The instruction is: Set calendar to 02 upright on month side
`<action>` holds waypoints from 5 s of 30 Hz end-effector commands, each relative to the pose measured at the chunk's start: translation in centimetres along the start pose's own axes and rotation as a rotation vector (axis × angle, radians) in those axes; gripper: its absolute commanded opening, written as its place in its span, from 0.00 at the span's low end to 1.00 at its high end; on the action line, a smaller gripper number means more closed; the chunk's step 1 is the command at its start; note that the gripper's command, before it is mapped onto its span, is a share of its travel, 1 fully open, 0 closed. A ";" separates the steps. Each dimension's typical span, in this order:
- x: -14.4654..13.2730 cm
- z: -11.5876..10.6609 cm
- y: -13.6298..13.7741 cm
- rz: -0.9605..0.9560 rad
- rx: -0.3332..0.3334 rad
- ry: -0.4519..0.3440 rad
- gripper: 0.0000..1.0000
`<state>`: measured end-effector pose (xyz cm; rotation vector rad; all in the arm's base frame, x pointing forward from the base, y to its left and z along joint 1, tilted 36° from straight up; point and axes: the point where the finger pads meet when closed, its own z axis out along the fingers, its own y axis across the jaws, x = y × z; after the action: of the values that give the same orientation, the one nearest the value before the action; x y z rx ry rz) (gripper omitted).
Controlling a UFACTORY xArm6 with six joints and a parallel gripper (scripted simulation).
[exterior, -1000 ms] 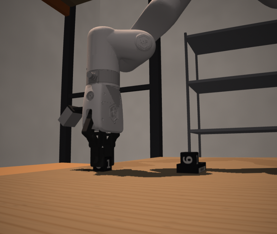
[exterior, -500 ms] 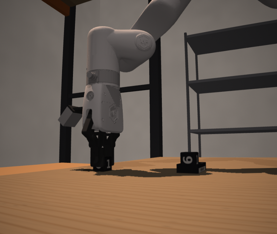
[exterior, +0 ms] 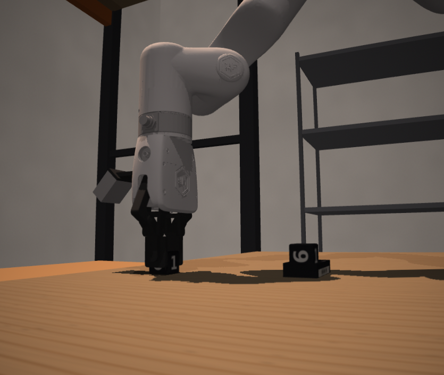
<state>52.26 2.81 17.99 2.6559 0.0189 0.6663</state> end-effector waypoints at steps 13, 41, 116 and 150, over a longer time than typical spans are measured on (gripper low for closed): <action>0.1 -0.1 0.0 0.001 0.001 0.003 0.27; 0.1 -0.1 0.0 0.001 0.001 0.003 0.39; 2.3 -9.4 0.0 0.001 0.000 0.004 1.00; 5.6 -3.6 -0.1 0.001 0.001 0.003 1.00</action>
<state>55.42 4.82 23.28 2.6562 0.0190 0.6648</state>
